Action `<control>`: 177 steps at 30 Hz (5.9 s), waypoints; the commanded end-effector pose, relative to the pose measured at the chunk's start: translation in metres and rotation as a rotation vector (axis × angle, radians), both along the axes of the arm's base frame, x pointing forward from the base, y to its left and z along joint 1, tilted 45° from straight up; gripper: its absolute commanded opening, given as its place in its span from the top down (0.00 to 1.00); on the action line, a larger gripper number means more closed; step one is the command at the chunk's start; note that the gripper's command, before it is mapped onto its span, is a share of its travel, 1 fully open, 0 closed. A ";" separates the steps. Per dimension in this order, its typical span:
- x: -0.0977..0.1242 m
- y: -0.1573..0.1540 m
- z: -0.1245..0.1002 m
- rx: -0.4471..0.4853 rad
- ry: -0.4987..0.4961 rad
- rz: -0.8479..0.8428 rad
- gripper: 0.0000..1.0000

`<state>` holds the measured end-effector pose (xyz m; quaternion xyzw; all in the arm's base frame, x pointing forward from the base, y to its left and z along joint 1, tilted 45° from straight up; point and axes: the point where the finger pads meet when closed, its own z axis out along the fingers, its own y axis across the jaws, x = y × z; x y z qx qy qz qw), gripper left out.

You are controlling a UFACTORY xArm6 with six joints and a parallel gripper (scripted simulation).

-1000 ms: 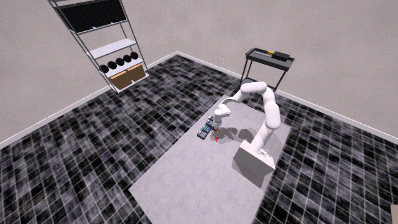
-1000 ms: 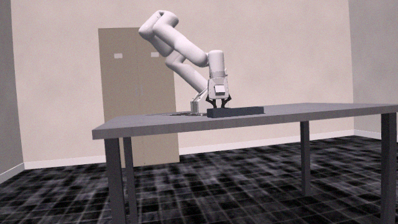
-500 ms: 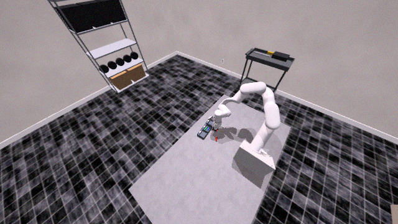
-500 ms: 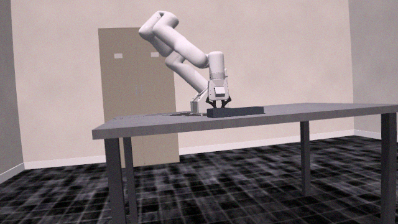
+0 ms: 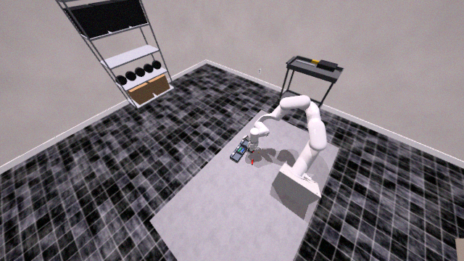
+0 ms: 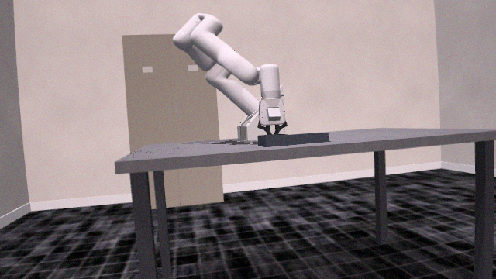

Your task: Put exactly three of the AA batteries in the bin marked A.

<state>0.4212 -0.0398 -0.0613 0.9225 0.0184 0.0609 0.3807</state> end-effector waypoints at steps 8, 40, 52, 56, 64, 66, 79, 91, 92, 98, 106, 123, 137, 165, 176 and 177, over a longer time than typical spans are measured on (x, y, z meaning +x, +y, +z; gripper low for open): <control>0.001 0.001 0.001 0.001 -0.002 0.002 1.00; -0.007 0.043 0.043 0.001 -0.002 0.001 1.00; -0.007 0.043 0.043 0.001 -0.002 0.001 1.00; -0.007 0.043 0.043 0.001 -0.002 0.001 1.00; 0.025 0.065 0.026 0.031 -0.156 -0.153 1.00; 0.029 0.068 0.024 0.035 -0.174 -0.171 1.00; 0.064 0.093 0.006 0.095 -0.422 -0.419 1.00; 0.064 0.093 0.006 0.131 -0.626 -0.637 1.00; 0.064 0.093 0.006 0.133 -0.643 -0.656 1.00; 0.064 0.093 0.006 0.148 -0.751 -0.767 1.00; 0.064 0.093 0.006 0.167 -0.891 -0.901 1.00; 0.064 0.093 0.006 0.174 -0.945 -0.946 1.00; 0.066 0.082 -0.006 0.174 -0.945 -0.946 1.00; 0.068 0.072 -0.015 0.174 -0.945 -0.946 0.72; 0.068 0.072 -0.015 0.174 -0.945 -0.946 0.72; 0.068 0.072 -0.015 0.174 -0.945 -0.946 0.72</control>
